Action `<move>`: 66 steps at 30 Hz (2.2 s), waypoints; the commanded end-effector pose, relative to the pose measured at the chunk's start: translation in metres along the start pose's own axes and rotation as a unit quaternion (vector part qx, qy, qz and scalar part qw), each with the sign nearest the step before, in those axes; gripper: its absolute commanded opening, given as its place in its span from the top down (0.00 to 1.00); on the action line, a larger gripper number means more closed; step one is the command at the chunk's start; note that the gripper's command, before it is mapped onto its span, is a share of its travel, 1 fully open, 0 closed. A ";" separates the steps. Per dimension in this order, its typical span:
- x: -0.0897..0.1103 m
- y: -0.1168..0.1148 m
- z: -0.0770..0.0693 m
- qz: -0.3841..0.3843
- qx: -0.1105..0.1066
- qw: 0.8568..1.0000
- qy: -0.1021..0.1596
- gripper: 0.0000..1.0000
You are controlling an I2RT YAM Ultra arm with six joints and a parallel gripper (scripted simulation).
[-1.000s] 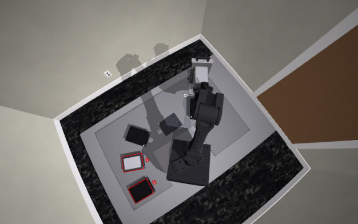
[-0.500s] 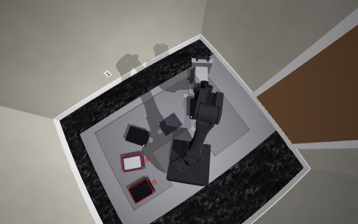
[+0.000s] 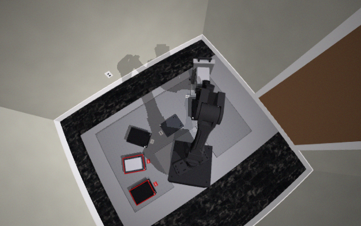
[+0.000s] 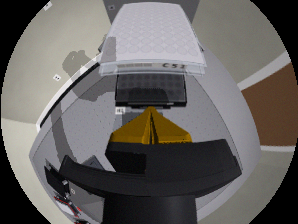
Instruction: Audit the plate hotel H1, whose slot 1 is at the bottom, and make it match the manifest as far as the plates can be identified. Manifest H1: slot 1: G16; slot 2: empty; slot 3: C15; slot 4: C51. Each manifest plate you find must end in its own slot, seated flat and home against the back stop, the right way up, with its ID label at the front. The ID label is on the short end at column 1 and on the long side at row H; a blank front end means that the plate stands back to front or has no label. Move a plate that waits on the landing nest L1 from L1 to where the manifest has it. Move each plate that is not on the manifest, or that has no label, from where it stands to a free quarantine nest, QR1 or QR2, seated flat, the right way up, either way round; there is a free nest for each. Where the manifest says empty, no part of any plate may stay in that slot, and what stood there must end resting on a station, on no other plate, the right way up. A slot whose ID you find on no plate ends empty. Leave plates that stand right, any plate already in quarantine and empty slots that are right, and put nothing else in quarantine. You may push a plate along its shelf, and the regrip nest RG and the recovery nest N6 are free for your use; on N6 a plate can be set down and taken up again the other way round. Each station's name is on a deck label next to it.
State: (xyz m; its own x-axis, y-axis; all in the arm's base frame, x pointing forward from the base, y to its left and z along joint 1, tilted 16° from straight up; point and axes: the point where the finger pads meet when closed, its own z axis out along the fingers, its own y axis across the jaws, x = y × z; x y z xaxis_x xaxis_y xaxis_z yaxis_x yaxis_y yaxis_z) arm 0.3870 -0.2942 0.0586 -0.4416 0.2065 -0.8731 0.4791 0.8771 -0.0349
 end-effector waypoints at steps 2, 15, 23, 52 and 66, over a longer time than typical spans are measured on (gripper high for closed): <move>-0.010 -0.001 0.000 -0.001 0.001 1.000 -0.010 1.00; -0.016 -0.001 0.006 -0.001 0.001 1.000 -0.010 1.00; -0.019 -0.001 0.009 -0.001 0.001 1.000 -0.010 1.00; -0.026 -0.001 0.015 -0.001 0.001 1.000 -0.010 1.00; -0.026 -0.001 0.015 -0.001 0.001 1.000 -0.010 1.00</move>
State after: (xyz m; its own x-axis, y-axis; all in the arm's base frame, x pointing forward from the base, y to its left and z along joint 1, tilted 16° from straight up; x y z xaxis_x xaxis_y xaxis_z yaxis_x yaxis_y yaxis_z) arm 0.4028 -0.3022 0.0585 -0.4596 0.2217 -0.8600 0.4790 0.8773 -0.0298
